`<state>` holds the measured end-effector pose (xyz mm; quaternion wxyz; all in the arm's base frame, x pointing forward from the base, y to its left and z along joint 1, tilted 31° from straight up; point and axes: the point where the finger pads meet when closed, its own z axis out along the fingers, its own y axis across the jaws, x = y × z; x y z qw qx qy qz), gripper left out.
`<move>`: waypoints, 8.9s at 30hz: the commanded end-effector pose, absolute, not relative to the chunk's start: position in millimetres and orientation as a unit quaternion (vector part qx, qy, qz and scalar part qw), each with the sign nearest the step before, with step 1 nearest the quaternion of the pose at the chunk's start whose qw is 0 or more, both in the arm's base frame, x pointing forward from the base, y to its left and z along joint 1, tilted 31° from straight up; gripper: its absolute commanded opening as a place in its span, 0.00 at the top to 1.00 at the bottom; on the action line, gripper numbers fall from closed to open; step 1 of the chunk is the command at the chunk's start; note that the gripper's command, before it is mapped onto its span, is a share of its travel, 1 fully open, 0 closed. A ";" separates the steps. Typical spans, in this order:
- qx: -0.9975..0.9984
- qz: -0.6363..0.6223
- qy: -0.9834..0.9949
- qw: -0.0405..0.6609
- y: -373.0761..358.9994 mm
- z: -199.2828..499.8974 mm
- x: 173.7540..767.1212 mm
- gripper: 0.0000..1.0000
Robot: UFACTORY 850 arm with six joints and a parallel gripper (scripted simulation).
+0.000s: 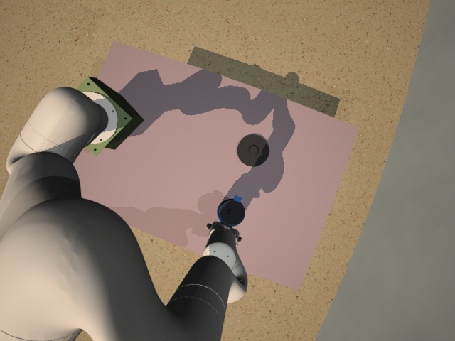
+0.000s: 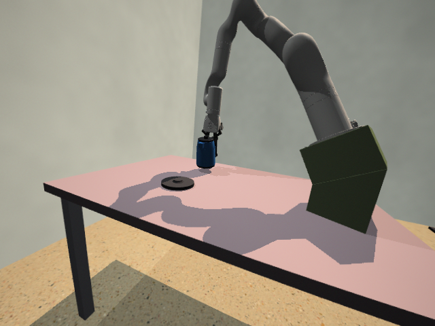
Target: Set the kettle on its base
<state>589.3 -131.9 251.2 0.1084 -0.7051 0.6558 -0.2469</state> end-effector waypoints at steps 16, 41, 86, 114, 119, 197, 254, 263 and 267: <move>-0.707 -0.242 0.656 0.108 -122.7 259.5 584.9 1.00; -0.707 -0.242 0.656 0.108 -120.5 261.2 583.7 1.00; -0.707 -0.242 0.656 0.108 -115.3 260.0 583.4 1.00; -0.707 -0.242 0.656 0.108 -92.6 254.8 582.1 1.00; -0.707 -0.242 0.656 0.108 -84.6 253.0 581.6 1.00; -0.707 -0.242 0.656 0.108 143.4 201.4 568.5 1.00; -0.707 -0.242 0.656 0.108 150.6 199.7 568.0 1.00; -0.707 -0.242 0.656 0.108 150.6 199.7 568.0 1.00; -0.707 -0.242 0.656 0.108 150.6 199.7 568.0 1.00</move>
